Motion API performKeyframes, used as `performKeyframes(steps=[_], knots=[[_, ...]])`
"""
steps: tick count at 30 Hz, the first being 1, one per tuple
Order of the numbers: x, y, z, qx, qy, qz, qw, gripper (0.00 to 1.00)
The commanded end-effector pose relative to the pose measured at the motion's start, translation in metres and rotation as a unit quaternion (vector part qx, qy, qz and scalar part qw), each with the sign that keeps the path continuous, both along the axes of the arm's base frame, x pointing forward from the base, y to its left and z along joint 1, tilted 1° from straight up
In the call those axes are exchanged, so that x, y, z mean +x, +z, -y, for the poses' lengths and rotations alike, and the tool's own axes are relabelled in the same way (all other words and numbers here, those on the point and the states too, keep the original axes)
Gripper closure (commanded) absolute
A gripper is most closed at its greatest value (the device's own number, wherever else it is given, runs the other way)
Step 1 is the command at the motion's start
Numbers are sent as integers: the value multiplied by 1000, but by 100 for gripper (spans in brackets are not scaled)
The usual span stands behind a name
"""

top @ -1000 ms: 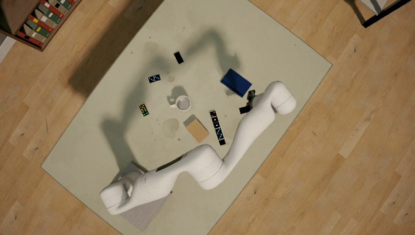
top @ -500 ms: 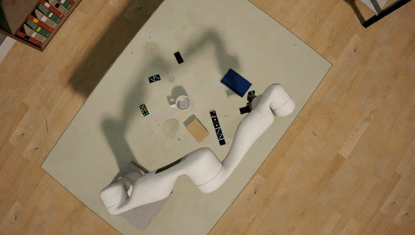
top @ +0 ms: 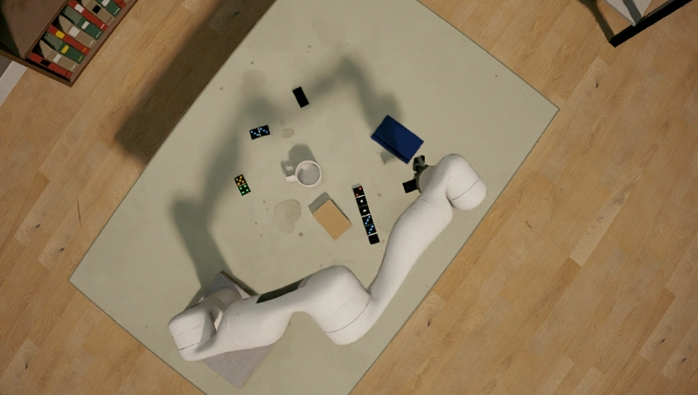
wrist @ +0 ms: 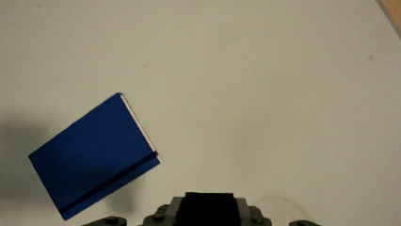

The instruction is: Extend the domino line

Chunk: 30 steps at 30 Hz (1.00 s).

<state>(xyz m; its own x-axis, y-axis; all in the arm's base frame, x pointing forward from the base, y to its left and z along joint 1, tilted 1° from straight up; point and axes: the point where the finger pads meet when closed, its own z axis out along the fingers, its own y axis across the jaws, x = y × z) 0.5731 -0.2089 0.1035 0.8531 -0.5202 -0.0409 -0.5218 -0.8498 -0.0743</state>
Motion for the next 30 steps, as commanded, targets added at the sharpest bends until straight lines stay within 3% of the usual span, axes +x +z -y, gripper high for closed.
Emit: performKeyframes(steps=[1, 4, 12, 18, 20, 25, 30], knots=[[0, 1, 0, 1, 17, 30, 999, 69], [0, 1, 0, 1, 22, 38, 999, 69], [-3, 1, 0, 4, 70, 111, 991, 69], [-5, 2, -1, 6, 115, 181, 977, 69], [-5, 2, -1, 6, 115, 181, 977, 69], [-8, 2, -1, 9, 160, 250, 955, 69], [-11, 1, -1, 13, 214, 331, 919, 69]])
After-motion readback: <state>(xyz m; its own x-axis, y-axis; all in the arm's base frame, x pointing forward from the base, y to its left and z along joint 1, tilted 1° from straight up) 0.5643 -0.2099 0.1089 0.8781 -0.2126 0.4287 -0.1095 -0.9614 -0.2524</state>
